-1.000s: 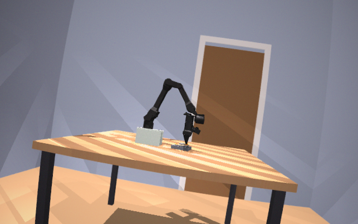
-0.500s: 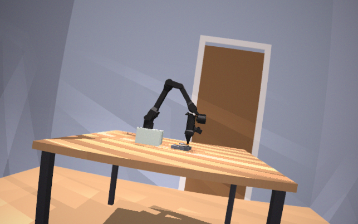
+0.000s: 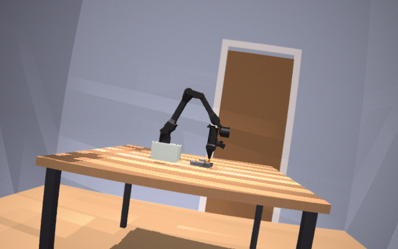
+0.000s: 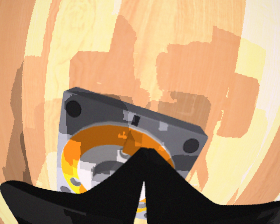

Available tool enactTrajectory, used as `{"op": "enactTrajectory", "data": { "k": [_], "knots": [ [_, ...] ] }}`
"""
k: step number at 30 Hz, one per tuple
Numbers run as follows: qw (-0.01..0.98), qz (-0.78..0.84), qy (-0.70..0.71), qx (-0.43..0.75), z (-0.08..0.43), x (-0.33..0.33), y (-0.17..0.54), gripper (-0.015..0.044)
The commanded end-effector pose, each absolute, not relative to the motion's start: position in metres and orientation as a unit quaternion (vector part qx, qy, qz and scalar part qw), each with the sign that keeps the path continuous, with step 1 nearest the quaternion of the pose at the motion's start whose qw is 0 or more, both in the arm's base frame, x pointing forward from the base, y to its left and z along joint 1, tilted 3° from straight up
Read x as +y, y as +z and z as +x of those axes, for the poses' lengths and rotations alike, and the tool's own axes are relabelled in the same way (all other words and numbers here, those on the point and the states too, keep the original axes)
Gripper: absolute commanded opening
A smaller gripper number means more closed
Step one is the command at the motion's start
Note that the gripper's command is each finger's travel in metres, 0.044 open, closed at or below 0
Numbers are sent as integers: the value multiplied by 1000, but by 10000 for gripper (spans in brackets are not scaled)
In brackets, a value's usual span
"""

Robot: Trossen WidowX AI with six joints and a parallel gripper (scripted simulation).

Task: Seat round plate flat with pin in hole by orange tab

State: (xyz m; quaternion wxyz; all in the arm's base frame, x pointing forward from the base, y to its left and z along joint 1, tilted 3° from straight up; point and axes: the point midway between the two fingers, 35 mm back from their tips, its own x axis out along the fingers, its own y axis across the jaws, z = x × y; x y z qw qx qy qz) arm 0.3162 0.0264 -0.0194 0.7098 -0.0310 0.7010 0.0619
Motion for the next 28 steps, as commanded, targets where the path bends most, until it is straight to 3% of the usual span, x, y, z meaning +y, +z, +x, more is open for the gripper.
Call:
{"op": "enactTrajectory", "data": {
  "k": [1, 28],
  "knots": [
    [714, -28, 61, 697, 318, 26, -1, 0],
    [714, -30, 61, 697, 317, 25, 11, 0]
  ]
}}
